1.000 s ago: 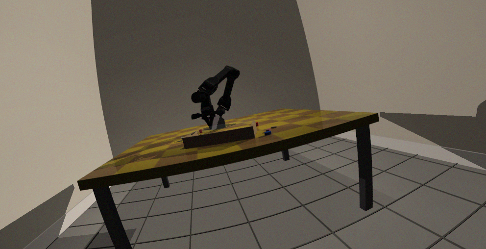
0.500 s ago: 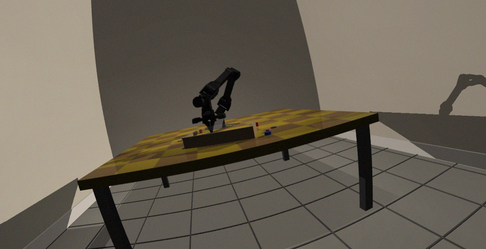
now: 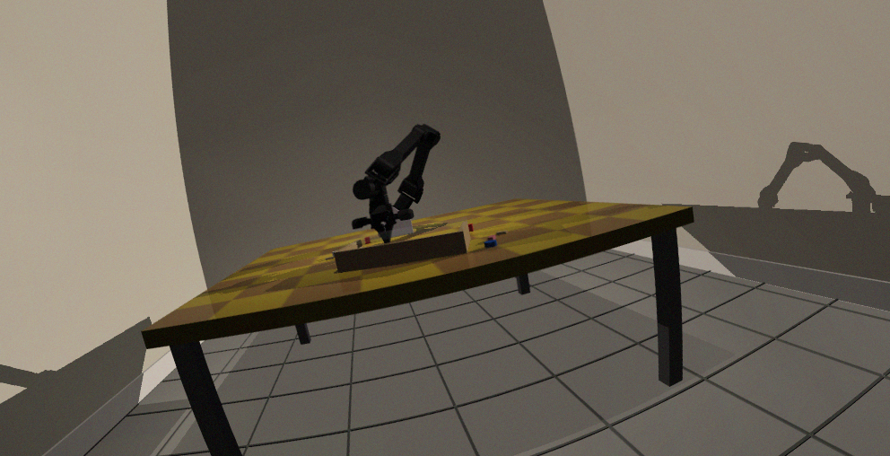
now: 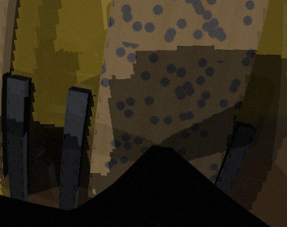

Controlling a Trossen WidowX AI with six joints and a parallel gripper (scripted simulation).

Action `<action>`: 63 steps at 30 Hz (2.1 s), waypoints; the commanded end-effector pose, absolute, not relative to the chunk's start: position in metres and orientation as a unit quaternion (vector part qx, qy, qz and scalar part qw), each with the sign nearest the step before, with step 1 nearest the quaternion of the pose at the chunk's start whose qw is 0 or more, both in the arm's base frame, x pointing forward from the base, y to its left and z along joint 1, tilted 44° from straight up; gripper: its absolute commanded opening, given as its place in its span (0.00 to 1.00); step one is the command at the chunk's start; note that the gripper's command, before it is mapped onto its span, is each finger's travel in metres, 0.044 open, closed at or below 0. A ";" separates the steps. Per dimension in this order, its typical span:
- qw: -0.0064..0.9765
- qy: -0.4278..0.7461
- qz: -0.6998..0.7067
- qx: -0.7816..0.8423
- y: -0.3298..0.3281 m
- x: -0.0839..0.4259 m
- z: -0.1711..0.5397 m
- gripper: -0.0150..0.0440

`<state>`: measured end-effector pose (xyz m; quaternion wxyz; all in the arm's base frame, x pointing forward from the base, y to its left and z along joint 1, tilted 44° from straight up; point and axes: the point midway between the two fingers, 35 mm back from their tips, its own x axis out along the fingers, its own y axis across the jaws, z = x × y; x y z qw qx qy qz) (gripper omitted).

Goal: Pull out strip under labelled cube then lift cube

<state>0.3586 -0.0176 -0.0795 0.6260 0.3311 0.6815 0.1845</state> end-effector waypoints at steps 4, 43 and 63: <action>0.625 0.681 0.184 0.334 -0.017 0.358 -0.080 0.25; 0.625 0.681 0.184 0.334 -0.014 0.359 -0.083 0.25; 0.624 0.681 0.184 0.334 -0.012 0.350 -0.082 0.25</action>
